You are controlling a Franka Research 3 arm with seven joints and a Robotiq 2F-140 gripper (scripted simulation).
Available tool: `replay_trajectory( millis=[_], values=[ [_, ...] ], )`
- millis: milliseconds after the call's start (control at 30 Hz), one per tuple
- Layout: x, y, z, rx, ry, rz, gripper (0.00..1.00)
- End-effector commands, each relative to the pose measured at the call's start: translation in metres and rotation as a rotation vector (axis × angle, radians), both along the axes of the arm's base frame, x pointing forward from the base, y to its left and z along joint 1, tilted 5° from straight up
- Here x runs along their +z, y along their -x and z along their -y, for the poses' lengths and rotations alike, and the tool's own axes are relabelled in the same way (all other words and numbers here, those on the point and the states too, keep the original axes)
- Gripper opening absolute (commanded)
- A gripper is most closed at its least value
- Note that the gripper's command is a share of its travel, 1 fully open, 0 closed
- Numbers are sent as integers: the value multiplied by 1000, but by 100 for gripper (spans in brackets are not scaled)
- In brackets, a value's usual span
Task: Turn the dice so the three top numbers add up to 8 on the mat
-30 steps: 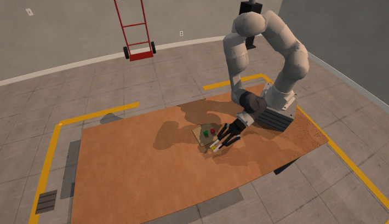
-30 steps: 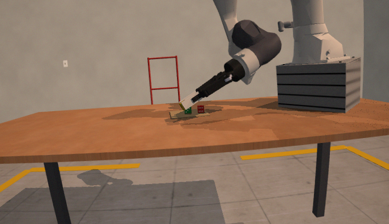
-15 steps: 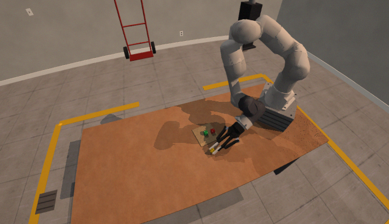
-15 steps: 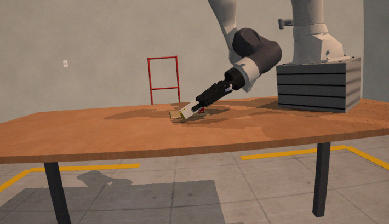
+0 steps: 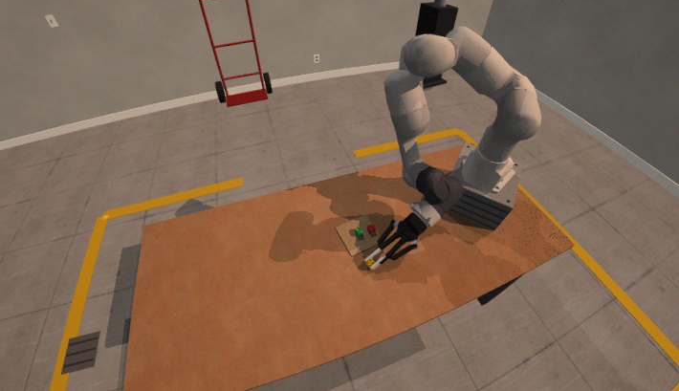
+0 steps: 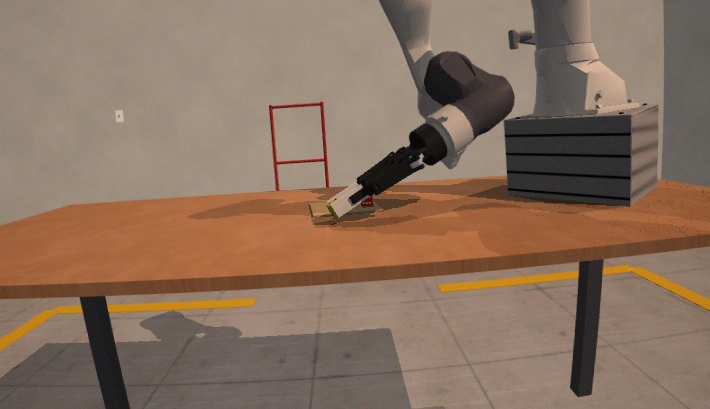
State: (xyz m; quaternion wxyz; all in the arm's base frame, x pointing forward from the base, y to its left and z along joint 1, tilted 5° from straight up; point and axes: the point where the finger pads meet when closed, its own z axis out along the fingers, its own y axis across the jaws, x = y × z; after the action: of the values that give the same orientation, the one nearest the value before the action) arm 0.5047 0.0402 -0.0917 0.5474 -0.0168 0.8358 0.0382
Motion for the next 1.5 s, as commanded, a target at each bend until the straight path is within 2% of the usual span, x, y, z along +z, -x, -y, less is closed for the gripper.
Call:
replay_trajectory(
  millis=[0,800,1467],
  values=[
    [0,-1,0,3,6,4,13],
    [0,-1,0,3,6,4,13],
    [-10,-2,0,3,6,4,13]
  ],
)
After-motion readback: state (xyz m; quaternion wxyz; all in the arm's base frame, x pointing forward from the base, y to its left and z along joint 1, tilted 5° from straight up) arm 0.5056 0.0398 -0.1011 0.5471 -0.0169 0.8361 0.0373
